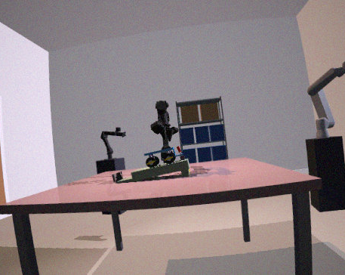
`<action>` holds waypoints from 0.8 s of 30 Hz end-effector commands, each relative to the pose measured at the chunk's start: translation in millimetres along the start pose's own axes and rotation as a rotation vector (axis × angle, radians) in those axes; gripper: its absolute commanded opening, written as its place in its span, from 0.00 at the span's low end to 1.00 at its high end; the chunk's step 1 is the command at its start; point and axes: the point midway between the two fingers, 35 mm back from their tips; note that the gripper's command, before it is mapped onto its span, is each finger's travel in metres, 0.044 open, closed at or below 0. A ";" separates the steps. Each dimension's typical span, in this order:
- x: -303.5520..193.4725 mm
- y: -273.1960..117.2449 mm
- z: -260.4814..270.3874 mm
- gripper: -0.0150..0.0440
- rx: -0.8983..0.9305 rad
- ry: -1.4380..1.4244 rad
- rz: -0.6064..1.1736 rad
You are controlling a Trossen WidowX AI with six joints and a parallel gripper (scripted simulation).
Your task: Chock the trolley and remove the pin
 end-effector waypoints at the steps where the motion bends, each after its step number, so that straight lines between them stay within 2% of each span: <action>1: -6.2 15.8 -28.8 0.58 -0.080 -0.036 -0.048; 18: -6.1 47.7 -144.6 0.58 -0.292 -0.237 -0.267; 24: -3.8 49.0 -153.9 0.58 -0.302 -0.257 -0.289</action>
Point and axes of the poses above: the point midway between the two fingers, 35 mm back from their tips, its own y axis out along the fingers, its own z axis across the jaws, x = y × z, and after that the axes turned 1 degree about y, right-handed
